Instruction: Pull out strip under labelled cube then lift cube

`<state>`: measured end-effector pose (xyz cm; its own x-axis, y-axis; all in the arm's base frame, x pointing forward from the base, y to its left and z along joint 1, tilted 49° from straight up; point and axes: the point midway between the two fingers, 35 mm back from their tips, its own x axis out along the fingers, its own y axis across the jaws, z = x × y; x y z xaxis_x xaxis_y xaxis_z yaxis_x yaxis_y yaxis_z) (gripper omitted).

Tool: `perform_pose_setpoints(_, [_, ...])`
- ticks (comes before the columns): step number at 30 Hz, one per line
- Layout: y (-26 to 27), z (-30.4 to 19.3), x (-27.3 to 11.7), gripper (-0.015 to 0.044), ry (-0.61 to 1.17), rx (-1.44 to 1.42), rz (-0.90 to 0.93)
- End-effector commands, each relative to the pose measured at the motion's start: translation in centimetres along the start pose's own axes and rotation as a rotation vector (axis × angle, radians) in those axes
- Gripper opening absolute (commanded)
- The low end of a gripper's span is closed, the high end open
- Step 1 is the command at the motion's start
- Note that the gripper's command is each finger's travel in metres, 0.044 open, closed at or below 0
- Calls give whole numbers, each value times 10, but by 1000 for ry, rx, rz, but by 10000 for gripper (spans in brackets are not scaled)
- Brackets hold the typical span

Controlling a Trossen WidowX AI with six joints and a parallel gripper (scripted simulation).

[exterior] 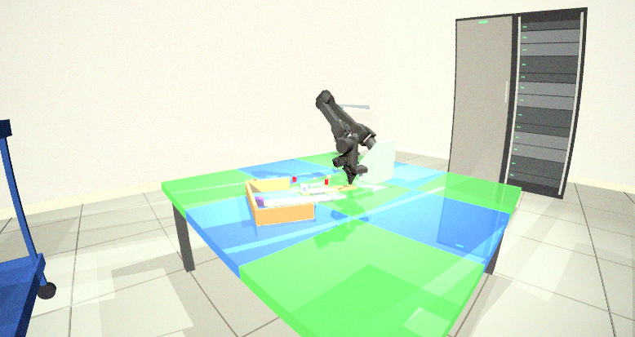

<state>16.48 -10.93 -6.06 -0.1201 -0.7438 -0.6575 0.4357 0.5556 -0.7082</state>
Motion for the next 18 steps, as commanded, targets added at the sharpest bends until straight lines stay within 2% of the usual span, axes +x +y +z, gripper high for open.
perform_pose_setpoints(1, [2, 6, -29, 0, 3, 12, 4])
perform_pose_setpoints(6, [2, 4, -30, 0, 4, 12, 3])
perform_pose_setpoints(10, [1, 24, -28, 105, 3, 224, 2])
perform_pose_setpoints(18, [-1, 50, -31, 315, 3, 247, 2])
